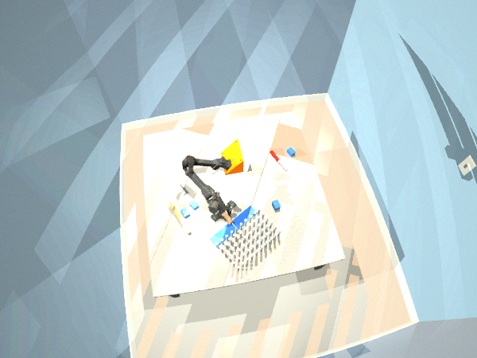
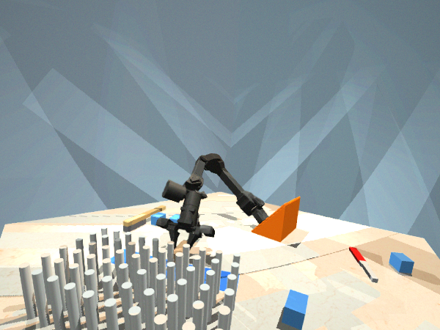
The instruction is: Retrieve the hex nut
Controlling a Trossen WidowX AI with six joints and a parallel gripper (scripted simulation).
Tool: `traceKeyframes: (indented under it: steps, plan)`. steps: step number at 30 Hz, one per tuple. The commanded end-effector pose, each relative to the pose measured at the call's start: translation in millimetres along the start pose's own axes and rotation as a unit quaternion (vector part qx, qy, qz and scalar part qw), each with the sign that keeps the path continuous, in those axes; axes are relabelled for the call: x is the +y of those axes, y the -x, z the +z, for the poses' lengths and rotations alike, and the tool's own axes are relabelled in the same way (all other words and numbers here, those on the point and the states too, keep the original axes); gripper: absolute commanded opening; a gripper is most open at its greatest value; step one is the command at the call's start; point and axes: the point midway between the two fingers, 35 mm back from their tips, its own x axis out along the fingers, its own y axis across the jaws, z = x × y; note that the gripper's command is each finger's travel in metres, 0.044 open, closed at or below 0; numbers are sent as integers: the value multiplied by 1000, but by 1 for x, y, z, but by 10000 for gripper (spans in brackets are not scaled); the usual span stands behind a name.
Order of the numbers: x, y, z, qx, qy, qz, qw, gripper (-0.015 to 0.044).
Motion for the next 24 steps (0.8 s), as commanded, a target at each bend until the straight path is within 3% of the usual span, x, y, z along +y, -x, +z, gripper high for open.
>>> traceKeyframes:
  steps: [1,24]
  plan:
    - [-2,2,3,1,4,-3,1000,0]
    - [-2,10,14,1,4,-3,1000,0]
